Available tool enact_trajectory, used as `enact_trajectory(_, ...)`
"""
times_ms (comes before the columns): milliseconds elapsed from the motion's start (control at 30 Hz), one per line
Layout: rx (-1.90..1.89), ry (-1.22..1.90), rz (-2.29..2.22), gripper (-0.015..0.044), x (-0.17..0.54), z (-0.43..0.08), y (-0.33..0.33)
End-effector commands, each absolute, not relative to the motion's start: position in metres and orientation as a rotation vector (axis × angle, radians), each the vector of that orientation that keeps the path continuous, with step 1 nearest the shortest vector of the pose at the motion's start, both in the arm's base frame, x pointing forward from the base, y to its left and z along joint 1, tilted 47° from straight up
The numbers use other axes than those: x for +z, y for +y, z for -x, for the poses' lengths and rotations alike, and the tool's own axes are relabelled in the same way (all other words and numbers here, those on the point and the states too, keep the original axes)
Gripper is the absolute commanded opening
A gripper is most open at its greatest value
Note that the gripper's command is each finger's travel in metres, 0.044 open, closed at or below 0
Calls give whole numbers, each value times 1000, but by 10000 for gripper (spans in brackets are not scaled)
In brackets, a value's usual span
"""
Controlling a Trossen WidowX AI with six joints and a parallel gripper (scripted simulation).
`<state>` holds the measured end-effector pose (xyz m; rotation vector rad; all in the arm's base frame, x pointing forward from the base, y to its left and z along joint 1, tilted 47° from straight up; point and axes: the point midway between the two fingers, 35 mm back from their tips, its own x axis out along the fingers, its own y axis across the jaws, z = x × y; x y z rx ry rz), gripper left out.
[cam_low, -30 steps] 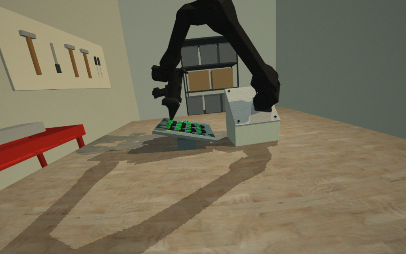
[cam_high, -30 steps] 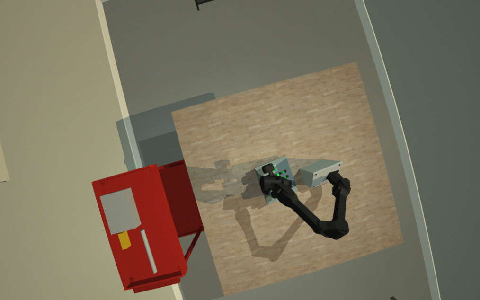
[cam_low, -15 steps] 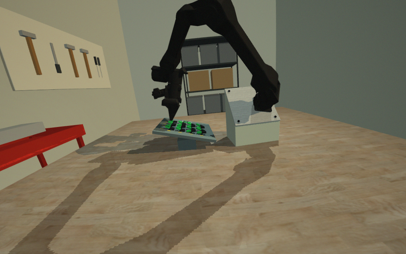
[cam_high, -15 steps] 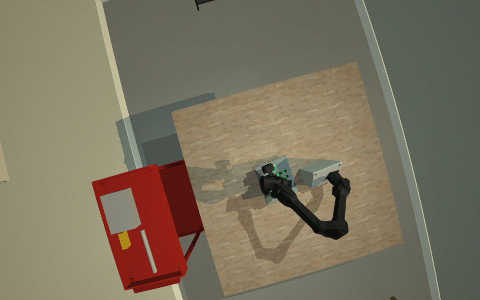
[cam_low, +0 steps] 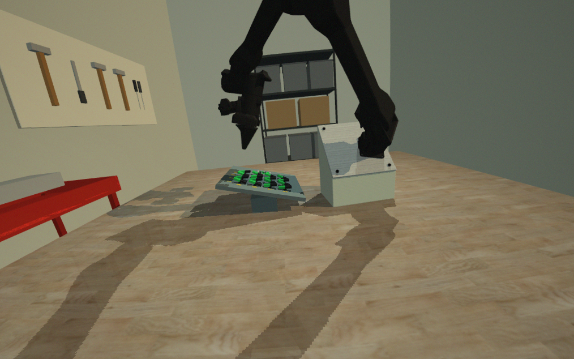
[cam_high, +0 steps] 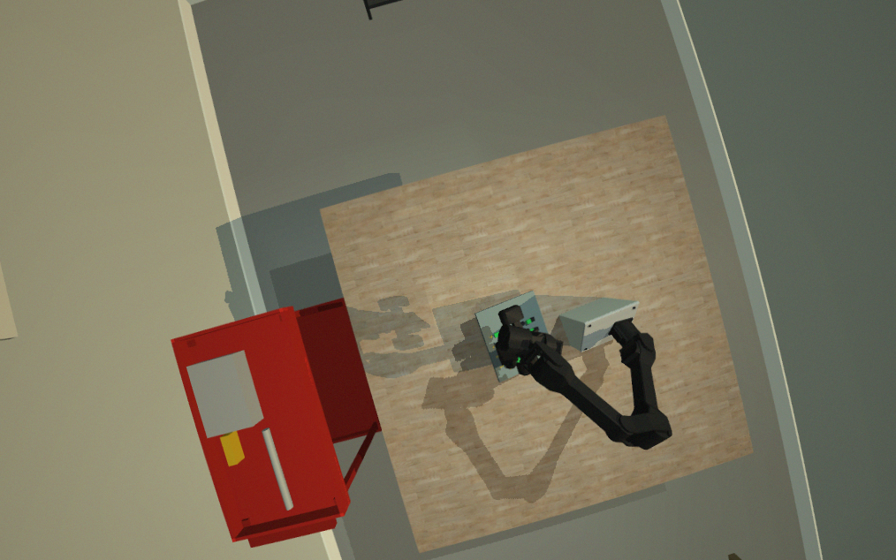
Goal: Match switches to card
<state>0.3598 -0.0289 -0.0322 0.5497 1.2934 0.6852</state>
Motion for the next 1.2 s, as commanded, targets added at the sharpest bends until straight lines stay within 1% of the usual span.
enact_trajectory(0, 696, 1309, -549, 0, -20, -340, -14)
enact_trajectory(167, 697, 1312, -552, 0, 1, -298, 14)
enact_trajectory(233, 697, 1312, -553, 0, 3, -291, 18)
enact_trajectory(333, 696, 1311, -553, 0, 1, -292, 19)
enact_trajectory(467, 689, 1288, -561, 0, -19, -294, 42)
enact_trajectory(1167, 690, 1286, -562, 0, -37, -297, 62)
